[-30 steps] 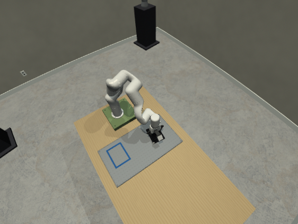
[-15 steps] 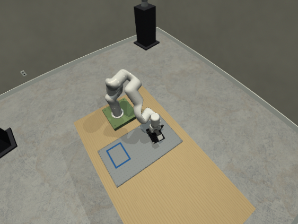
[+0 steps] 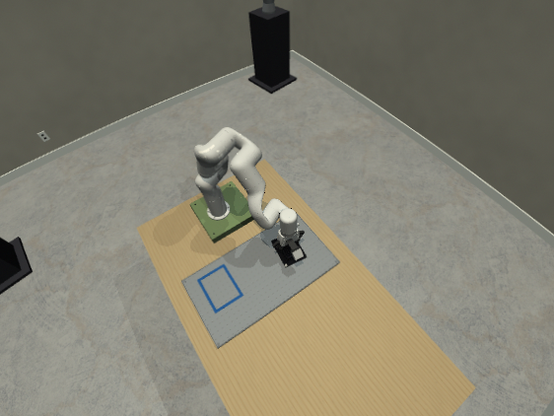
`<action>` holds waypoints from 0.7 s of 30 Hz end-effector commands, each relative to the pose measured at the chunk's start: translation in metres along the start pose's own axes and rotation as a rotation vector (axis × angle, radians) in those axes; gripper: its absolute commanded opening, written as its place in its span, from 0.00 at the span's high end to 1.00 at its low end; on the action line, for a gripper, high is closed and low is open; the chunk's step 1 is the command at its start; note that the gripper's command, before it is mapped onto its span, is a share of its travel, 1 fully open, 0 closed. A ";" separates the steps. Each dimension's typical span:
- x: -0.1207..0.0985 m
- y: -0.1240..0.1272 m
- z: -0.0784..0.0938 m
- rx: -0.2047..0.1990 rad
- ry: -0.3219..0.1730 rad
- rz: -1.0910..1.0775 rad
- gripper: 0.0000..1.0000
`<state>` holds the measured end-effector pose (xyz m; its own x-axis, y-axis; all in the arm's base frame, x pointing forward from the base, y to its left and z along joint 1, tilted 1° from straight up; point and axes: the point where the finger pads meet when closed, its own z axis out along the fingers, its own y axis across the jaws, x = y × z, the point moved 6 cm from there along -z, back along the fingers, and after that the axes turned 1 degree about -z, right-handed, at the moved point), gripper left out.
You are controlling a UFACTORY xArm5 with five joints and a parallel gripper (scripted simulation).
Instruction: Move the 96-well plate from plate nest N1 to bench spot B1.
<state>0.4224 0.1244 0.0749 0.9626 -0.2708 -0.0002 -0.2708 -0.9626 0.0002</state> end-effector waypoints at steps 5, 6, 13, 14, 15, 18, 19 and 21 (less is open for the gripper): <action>0.001 -0.001 -0.003 0.002 0.003 0.000 1.00; 0.001 -0.001 -0.003 0.002 0.003 0.000 1.00; 0.001 -0.001 -0.011 0.002 0.003 0.000 1.00; 0.001 -0.001 -0.013 0.002 0.003 0.000 1.00; 0.001 -0.001 -0.014 0.002 0.003 0.000 1.00; 0.001 -0.001 -0.019 0.002 0.003 0.000 1.00; 0.001 -0.001 -0.019 0.002 0.003 0.000 1.00; 0.001 -0.001 -0.021 0.002 0.003 0.000 1.00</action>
<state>0.4228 0.1248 0.0920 0.9626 -0.2708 0.0010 -0.2708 -0.9626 -0.0006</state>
